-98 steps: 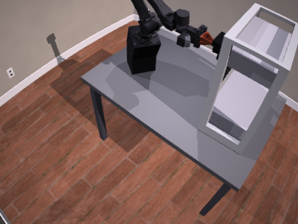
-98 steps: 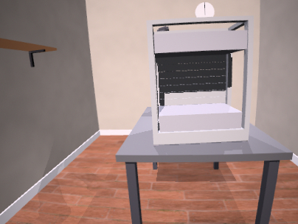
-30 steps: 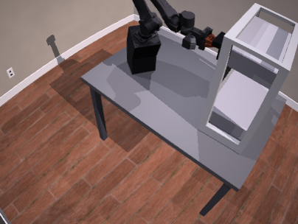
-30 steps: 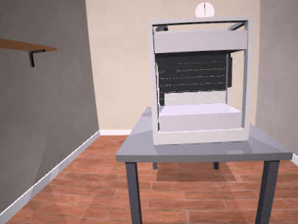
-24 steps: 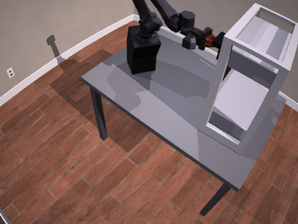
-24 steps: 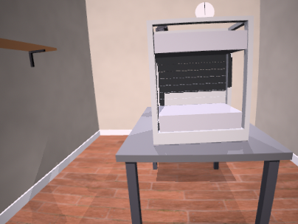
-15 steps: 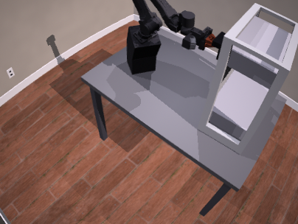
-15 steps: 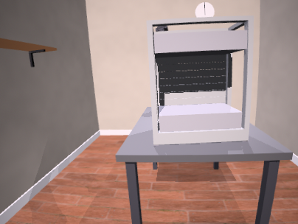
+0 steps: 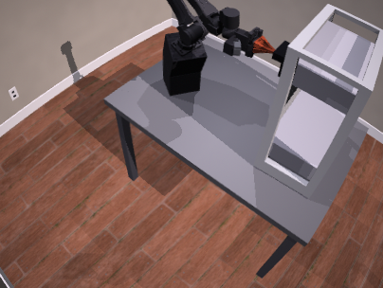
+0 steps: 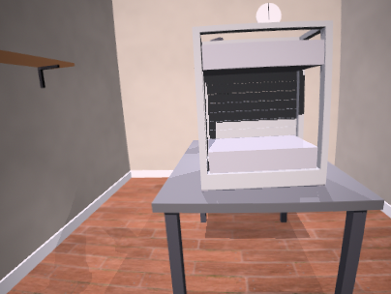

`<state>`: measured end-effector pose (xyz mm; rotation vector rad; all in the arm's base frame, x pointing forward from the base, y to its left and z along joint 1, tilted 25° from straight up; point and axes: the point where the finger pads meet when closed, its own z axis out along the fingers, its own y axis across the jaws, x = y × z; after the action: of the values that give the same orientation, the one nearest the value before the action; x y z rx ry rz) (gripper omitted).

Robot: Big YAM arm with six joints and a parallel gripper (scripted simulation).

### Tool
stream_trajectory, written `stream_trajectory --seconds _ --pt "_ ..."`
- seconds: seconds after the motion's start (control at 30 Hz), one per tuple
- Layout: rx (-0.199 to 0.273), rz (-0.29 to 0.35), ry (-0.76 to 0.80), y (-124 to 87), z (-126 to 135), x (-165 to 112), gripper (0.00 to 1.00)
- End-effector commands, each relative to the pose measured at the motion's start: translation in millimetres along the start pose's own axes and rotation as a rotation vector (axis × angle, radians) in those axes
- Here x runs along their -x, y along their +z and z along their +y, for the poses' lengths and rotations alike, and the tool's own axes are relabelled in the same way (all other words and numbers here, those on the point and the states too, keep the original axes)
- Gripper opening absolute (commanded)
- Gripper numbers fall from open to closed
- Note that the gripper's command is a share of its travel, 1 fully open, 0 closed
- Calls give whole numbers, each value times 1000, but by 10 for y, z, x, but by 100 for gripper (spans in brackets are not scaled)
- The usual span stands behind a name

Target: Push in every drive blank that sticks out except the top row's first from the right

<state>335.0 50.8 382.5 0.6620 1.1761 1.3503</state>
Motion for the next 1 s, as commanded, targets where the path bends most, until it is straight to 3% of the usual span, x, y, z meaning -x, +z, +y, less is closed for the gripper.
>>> stream_trajectory --seconds 0.0,0.33,0.5,0.97 --pt "-6 -9 15 -236 21 34 0" --pt "-7 -9 16 -504 25 32 0" --pt "-24 3 25 -491 -38 0 0" --pt "-17 1 23 -500 -13 3 0"
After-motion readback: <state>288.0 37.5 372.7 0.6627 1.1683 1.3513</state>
